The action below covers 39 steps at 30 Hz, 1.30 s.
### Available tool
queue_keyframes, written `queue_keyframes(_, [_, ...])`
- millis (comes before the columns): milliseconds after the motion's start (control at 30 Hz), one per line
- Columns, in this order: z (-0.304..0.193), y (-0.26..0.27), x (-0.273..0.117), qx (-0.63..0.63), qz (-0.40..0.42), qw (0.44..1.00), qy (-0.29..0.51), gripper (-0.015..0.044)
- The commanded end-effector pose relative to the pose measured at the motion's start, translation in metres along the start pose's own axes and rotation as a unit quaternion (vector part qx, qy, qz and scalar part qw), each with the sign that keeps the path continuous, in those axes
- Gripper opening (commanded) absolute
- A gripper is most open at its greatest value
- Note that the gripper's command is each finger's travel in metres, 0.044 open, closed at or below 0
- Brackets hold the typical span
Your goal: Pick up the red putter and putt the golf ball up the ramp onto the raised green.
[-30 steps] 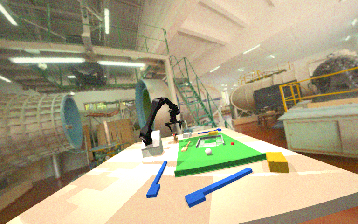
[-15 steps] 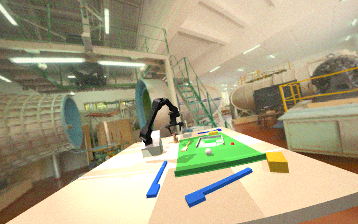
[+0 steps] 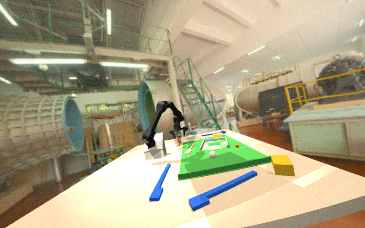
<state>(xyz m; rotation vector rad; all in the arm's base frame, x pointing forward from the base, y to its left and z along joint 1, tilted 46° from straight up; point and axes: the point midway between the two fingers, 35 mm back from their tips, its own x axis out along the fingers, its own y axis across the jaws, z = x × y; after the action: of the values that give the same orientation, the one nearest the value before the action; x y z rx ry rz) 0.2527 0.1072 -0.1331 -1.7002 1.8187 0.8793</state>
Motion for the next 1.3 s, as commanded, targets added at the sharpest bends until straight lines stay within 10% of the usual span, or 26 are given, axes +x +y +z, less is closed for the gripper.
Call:
queue_keyframes(0, [-0.001, 0.001, 0.007, -0.004, 0.001, 1.0, 0.003, 0.044])
queue_keyframes(500, [-0.001, 0.001, 0.024, -0.004, 0.001, 1.0, 0.004, 0.044])
queue_keyframes(1033, [-0.001, 0.0, 0.02, 0.001, 0.0, 1.0, 0.001, 0.002])
queue_keyframes(1267, [-0.001, 0.0, 0.019, 0.001, 0.0, 1.0, 0.0, 0.0])
